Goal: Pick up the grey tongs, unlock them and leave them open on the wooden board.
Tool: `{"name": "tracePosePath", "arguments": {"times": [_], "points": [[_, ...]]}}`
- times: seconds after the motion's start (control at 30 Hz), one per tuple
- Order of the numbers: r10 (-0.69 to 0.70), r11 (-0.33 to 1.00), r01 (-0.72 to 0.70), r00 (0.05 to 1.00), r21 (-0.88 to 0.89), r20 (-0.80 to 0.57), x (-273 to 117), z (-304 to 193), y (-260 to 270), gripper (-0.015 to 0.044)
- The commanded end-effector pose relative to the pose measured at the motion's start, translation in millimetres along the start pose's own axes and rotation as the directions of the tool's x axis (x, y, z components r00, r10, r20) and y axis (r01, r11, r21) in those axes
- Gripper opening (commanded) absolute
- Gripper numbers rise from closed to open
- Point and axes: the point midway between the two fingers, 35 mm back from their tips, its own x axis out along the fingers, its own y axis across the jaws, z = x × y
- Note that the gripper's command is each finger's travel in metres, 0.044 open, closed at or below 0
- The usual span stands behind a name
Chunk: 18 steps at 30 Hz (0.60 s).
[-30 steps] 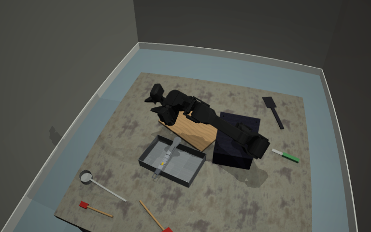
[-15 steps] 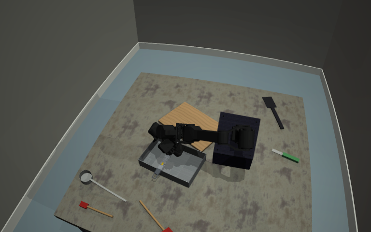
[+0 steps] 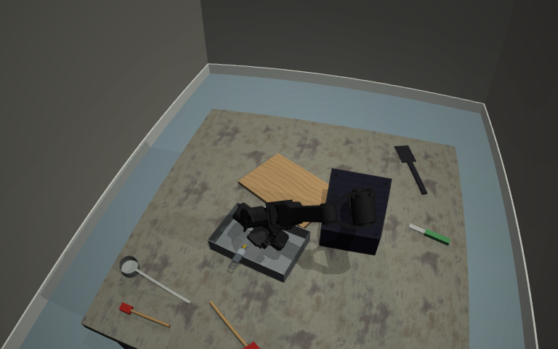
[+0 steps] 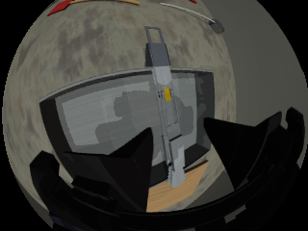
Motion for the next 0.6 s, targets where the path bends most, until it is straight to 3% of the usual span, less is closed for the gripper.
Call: {"name": "tracePosePath", "arguments": {"times": [0.0,0.57], "points": [[0.003,1.000,-0.003,1.000,0.005,-0.005,0.0,2.5,3.8,0.0260],[0.003,1.000,-0.003,1.000,0.005,-0.005,19.0,3.8,1.9,0.0260]]}}
